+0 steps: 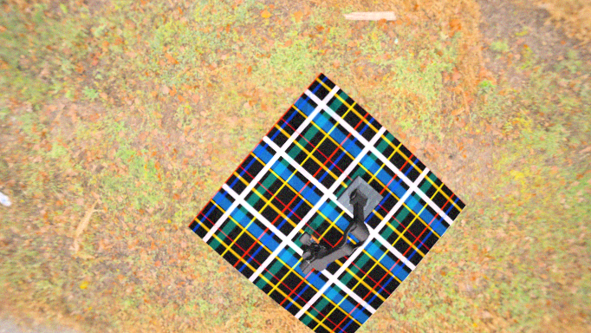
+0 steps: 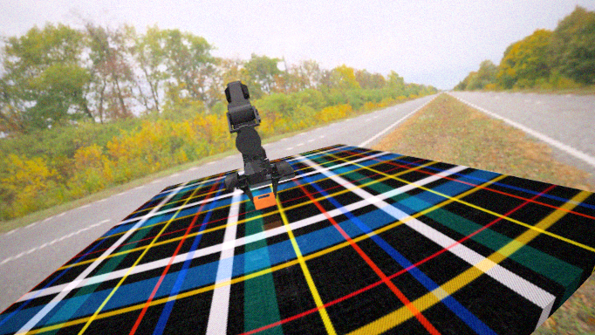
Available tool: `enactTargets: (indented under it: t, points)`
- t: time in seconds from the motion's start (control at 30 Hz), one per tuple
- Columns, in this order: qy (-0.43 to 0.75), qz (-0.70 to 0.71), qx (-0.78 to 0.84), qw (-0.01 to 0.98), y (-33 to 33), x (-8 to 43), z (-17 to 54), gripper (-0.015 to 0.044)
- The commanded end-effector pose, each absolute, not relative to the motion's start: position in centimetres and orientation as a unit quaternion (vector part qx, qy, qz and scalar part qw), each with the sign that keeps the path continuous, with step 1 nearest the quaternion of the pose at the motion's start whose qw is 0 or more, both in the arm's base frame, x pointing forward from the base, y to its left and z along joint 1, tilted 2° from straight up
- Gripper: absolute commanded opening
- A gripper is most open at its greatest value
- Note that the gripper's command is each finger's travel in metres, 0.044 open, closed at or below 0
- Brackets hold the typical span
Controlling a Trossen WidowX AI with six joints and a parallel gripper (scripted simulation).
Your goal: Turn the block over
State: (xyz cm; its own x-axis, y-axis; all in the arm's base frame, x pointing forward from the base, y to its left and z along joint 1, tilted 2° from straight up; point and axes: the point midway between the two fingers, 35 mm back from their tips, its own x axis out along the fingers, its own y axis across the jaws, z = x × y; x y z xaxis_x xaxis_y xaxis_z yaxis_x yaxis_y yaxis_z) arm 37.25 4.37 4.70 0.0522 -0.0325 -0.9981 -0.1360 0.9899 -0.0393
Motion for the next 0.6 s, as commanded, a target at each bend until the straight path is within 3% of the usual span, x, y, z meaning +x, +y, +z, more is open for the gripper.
enactTargets:
  t: [0.0,0.57]
  points:
    - [0.675,0.036,-0.062,0.735,4.37,37.38,4.78,0.0]
    - [0.575,0.045,-0.057,0.815,4.4,37.65,3.98,0.0]
